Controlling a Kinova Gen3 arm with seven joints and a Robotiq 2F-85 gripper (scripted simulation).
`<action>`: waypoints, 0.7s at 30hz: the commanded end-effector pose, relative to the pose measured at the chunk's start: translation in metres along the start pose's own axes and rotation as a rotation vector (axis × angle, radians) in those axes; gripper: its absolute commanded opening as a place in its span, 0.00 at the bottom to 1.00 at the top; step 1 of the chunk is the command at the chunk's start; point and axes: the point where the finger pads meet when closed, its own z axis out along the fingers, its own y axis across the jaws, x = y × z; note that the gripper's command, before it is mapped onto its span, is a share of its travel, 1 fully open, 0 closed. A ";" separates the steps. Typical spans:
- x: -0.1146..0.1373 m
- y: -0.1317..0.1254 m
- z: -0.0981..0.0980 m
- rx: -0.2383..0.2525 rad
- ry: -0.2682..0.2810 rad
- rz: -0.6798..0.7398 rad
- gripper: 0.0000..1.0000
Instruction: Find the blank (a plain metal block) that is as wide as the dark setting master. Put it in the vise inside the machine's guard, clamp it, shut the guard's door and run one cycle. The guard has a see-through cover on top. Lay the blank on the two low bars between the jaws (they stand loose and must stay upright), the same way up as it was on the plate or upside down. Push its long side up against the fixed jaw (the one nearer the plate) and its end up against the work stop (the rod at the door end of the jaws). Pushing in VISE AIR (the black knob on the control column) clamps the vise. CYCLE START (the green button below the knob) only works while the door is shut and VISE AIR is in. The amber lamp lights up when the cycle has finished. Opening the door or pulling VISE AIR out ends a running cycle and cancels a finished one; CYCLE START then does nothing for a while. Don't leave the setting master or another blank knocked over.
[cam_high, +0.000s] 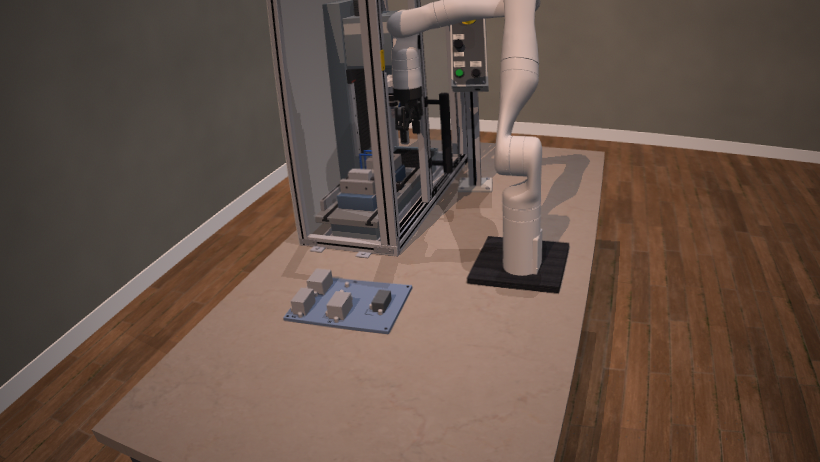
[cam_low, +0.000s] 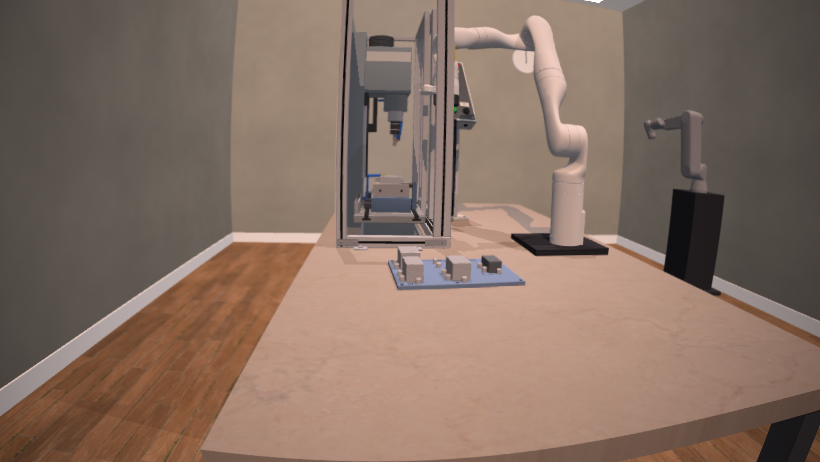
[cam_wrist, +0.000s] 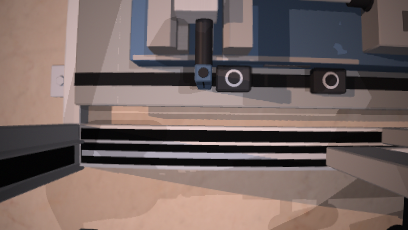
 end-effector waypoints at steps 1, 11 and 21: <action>-0.043 0.003 0.000 -0.001 0.002 0.000 1.00; -0.043 0.003 0.000 -0.001 0.002 0.000 1.00; -0.093 0.006 0.000 0.000 0.002 0.000 1.00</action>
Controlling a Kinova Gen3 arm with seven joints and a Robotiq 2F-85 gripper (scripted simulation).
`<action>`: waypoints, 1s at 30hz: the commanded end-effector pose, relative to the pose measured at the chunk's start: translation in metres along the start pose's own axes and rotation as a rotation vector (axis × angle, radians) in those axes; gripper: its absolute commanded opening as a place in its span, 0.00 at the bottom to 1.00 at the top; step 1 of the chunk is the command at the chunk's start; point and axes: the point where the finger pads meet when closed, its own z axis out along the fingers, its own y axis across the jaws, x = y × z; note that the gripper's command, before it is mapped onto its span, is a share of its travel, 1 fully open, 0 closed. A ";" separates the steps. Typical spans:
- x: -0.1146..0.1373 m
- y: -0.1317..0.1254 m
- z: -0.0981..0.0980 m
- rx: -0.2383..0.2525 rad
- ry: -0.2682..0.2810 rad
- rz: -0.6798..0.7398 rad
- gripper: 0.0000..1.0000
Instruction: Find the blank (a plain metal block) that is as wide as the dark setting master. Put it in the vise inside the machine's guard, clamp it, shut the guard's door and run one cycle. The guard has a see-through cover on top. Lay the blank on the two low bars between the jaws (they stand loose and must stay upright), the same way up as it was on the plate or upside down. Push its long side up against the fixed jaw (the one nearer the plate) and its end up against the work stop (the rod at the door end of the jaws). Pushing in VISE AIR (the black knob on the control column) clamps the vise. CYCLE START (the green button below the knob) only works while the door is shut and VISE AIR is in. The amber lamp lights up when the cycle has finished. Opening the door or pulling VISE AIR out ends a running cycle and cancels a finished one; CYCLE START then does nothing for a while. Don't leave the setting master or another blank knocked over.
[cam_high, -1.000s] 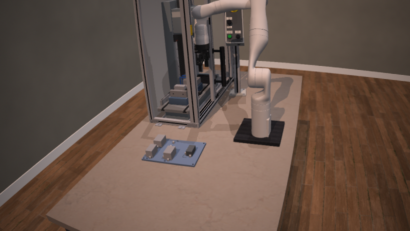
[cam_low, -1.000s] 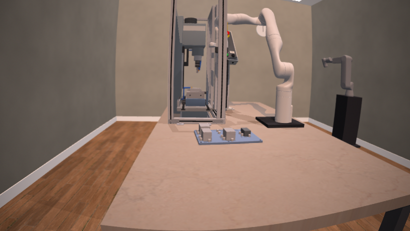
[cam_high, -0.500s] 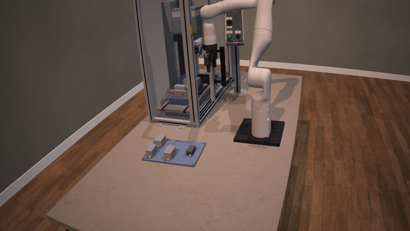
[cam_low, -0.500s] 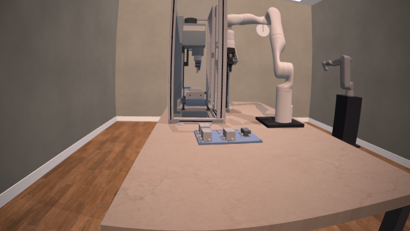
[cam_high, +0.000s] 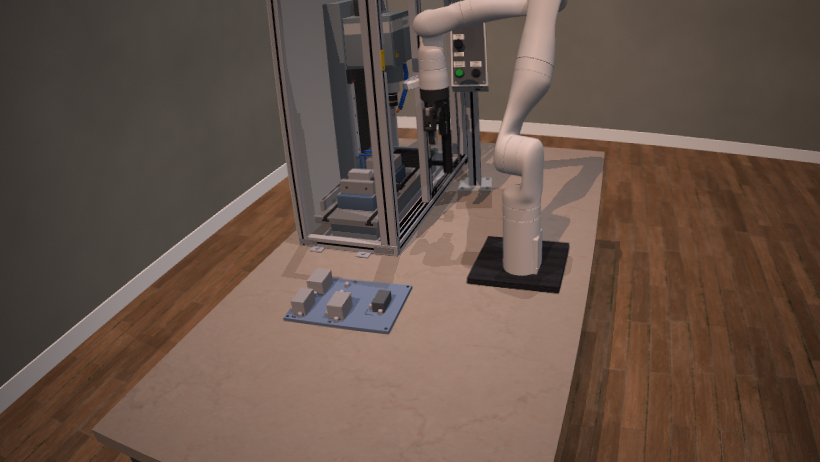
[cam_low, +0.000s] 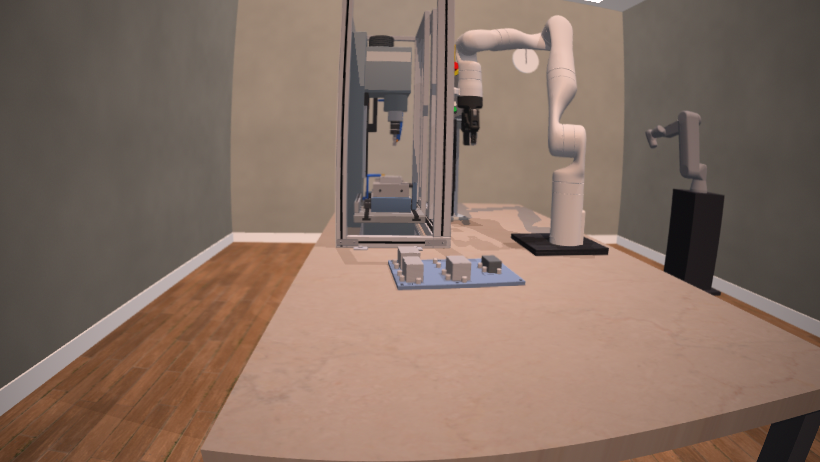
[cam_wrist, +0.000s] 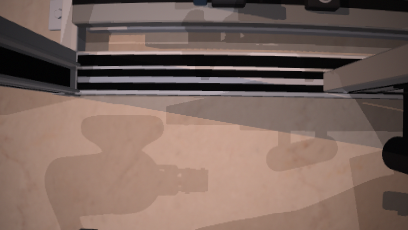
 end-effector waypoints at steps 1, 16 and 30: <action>-0.019 0.001 -0.002 0.001 0.014 -0.001 1.00; -0.033 0.002 -0.001 0.001 0.014 -0.001 1.00; -0.033 0.002 -0.001 0.001 0.014 -0.001 0.10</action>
